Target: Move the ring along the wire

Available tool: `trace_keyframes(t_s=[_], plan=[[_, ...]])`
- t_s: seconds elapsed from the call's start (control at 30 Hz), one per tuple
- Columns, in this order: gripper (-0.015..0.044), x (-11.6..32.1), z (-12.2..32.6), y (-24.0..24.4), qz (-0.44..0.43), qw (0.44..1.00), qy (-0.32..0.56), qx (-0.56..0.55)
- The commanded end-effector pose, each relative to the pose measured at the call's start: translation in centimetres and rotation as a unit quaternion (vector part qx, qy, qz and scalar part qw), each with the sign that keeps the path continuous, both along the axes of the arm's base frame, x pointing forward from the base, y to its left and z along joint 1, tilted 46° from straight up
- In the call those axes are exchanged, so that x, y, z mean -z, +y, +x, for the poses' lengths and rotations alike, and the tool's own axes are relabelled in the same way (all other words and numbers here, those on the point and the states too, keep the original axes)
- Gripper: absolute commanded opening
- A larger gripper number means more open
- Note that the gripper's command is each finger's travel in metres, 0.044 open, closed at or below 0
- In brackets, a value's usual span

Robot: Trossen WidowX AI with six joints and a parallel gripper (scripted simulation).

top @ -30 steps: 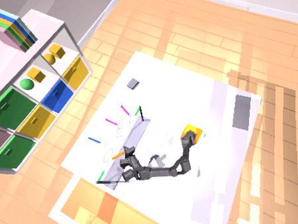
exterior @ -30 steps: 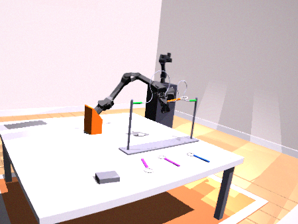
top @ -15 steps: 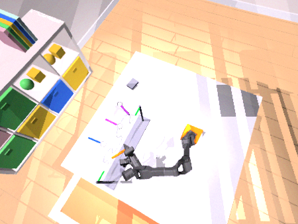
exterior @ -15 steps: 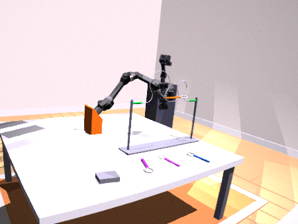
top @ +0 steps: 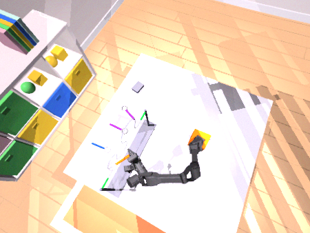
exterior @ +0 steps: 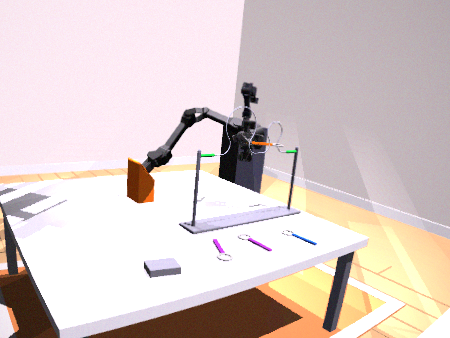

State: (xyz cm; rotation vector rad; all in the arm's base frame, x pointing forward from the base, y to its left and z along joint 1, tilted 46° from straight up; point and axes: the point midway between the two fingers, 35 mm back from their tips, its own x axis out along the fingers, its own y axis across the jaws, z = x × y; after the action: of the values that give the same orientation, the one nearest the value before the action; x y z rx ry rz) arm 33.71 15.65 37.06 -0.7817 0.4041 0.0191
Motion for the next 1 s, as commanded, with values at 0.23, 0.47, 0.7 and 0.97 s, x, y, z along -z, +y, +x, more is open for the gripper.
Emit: trace_keyframes(t_s=[0.23,0.47,0.7,0.97], plan=[[-0.015,-1.7,0.1,-1.5,-0.052,0.999,-0.016,0.003],[-0.015,-2.5,0.3,-2.1,-0.081,0.996,-0.022,0.002],[-0.015,-3.3,0.4,-2.6,-0.11,0.994,-0.027,0.001],[-0.015,-4.2,0.5,-3.2,-0.14,0.99,-0.032,0.001]])
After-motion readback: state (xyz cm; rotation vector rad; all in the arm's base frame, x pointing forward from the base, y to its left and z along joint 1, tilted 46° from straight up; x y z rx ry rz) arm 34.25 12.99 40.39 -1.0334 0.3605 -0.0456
